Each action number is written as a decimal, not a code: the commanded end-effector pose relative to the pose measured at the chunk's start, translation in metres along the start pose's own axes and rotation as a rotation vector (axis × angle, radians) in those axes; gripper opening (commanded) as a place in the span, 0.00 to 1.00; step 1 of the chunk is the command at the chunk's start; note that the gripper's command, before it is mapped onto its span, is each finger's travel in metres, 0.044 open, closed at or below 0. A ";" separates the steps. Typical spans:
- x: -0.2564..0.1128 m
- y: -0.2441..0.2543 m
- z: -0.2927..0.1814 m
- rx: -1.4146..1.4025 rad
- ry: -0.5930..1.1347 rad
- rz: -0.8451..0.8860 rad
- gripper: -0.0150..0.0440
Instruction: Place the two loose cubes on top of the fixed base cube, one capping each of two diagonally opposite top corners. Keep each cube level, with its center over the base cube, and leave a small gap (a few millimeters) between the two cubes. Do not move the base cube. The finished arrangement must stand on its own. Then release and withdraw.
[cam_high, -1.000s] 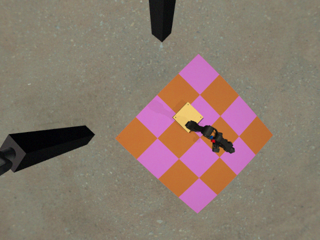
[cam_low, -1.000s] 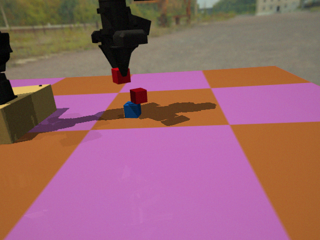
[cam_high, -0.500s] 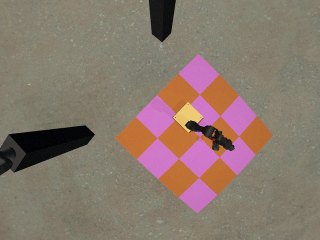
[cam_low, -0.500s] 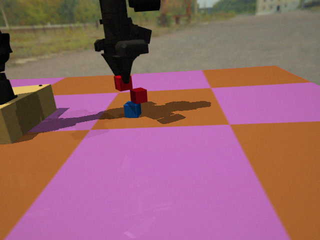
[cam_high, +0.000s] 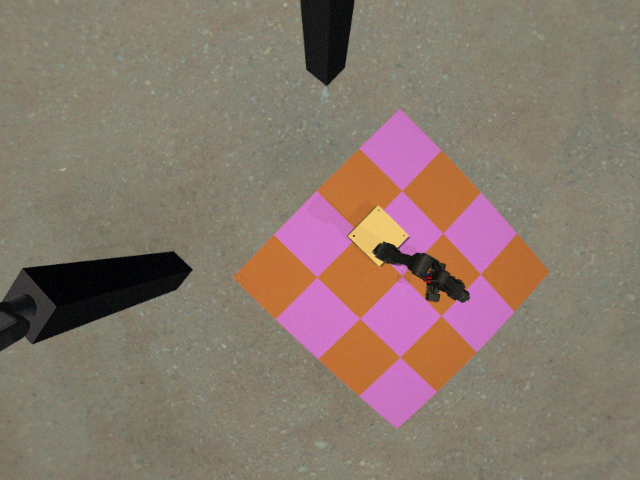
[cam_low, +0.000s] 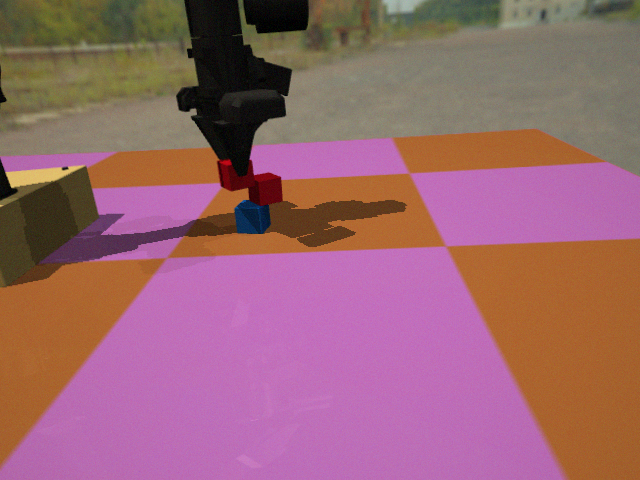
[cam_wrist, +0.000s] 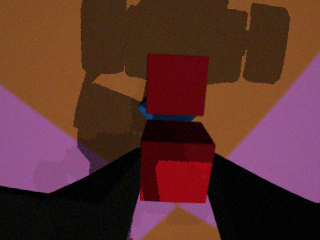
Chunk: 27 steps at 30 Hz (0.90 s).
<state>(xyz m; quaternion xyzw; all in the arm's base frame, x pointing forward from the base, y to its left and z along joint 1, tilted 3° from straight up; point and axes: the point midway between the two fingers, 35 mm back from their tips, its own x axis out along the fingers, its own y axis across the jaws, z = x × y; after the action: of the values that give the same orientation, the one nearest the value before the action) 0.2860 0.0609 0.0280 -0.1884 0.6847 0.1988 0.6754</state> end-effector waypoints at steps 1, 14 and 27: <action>0.010 0.001 -0.002 0.007 0.007 0.008 0.43; 0.024 0.001 -0.001 0.009 0.006 0.009 0.43; 0.026 0.001 -0.001 0.009 0.006 0.009 0.43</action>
<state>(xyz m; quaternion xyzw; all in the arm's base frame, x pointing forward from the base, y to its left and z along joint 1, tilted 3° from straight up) 0.2838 0.0605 0.0026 -0.1871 0.6884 0.1981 0.6722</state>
